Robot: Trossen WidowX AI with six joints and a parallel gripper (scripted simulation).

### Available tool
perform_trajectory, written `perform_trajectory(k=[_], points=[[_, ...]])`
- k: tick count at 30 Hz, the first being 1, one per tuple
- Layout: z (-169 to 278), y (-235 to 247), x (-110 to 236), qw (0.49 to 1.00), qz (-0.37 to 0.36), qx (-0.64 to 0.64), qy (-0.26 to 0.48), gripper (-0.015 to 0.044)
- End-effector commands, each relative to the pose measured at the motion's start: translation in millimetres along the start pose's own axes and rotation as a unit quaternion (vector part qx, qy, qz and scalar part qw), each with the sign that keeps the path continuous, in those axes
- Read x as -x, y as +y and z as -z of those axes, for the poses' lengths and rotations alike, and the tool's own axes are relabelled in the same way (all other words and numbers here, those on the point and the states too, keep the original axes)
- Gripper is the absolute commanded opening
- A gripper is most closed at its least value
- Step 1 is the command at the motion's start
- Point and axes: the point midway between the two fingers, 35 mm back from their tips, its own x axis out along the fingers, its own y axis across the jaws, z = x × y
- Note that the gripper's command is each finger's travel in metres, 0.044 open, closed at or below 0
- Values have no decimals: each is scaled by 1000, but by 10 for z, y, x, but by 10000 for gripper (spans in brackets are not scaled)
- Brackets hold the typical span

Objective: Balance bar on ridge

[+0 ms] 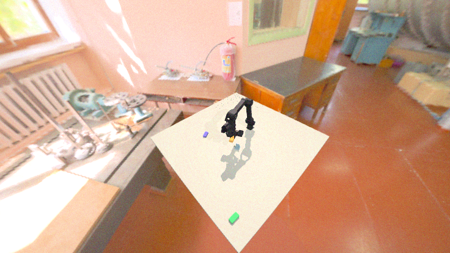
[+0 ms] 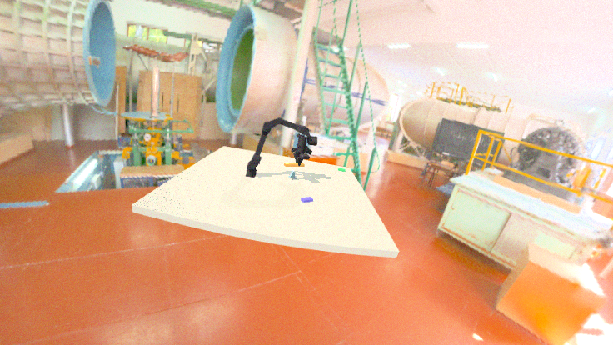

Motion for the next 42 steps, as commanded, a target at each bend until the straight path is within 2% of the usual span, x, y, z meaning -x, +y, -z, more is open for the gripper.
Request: perform_trajectory(k=[1,11,42], points=[[-84,137,1,1000,1,-11,1,0],[-225,442,-6,999,0,-32,0,0],[-224,441,-442,999,0,-32,0,0]])
